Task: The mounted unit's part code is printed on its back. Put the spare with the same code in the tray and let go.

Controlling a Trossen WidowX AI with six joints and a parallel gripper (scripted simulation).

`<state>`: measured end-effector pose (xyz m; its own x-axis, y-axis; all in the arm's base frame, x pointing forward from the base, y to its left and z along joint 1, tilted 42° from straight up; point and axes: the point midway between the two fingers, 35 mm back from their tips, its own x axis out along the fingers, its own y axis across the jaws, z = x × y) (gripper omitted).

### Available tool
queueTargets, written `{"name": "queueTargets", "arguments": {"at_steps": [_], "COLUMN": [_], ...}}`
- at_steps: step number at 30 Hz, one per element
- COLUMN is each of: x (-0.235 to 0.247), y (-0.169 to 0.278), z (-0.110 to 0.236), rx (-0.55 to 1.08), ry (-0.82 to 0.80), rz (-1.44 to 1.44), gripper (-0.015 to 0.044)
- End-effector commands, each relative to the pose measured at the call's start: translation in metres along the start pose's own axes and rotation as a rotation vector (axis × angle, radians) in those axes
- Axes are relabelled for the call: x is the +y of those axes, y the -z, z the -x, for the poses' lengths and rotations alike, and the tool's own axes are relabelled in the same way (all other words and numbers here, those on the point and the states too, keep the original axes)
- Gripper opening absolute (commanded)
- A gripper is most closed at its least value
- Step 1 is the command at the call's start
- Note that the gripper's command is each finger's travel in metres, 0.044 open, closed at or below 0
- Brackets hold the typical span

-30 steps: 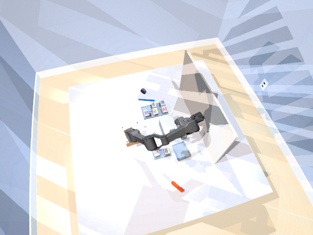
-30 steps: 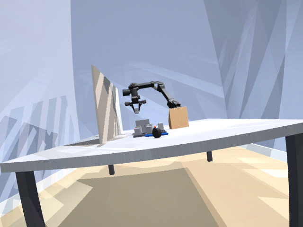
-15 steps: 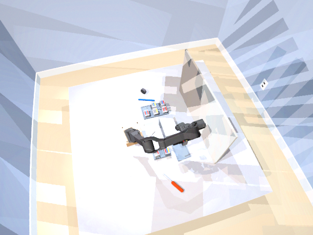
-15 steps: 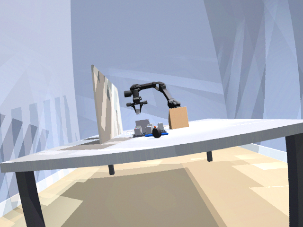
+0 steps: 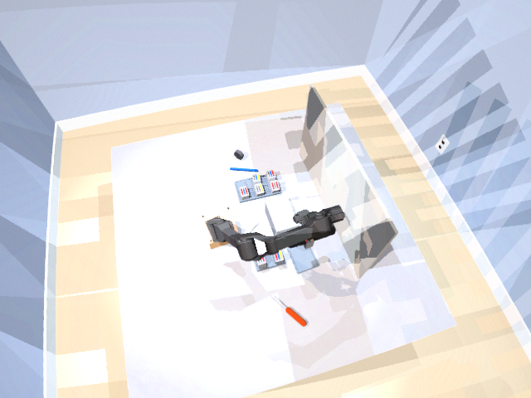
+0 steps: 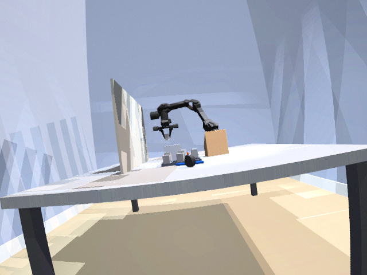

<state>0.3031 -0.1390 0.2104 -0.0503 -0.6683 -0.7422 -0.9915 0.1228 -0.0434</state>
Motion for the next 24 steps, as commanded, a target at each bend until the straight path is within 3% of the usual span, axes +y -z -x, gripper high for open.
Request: {"name": "queueTargets", "arguments": {"at_steps": [1, 24], "x": [-0.001, -0.004], "y": [-0.001, -0.001], "z": [-0.003, -0.023], "rx": [0.000, -0.002], "ry": [0.002, 0.002], "rz": [0.005, 0.004], "gripper": [0.0000, 0.0000]}}
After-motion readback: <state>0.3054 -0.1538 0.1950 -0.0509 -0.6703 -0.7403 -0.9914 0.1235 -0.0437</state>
